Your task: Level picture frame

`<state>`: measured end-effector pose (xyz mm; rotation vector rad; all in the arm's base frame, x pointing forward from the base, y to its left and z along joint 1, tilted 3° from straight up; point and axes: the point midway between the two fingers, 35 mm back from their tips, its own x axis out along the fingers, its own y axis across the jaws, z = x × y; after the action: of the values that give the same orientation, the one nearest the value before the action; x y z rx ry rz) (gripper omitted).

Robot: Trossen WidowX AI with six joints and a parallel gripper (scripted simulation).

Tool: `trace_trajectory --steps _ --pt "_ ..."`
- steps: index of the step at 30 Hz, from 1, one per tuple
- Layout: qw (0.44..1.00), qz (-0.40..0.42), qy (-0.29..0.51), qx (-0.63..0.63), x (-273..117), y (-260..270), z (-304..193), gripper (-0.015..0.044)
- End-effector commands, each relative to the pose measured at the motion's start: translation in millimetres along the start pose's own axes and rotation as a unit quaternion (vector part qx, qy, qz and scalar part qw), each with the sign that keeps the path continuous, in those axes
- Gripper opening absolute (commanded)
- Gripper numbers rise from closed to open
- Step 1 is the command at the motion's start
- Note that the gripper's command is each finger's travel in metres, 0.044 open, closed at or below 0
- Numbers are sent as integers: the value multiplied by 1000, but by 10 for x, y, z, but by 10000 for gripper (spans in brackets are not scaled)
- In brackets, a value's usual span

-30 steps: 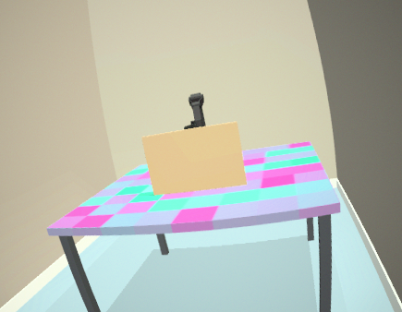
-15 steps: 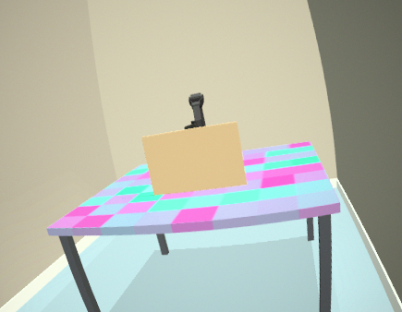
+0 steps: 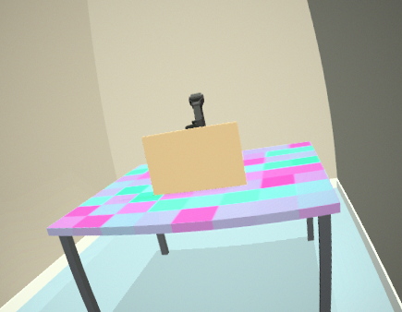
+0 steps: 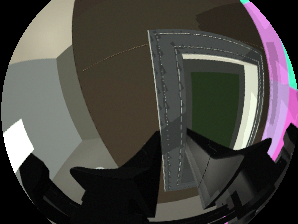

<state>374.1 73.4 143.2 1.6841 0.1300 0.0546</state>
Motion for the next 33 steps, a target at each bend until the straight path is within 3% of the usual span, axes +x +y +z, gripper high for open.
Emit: trace_trajectory --steps 1,33 --pt "1000 6 -1 0 9 43 -3 0" --pt "1000 6 -1 0 10 -29 -1 0"
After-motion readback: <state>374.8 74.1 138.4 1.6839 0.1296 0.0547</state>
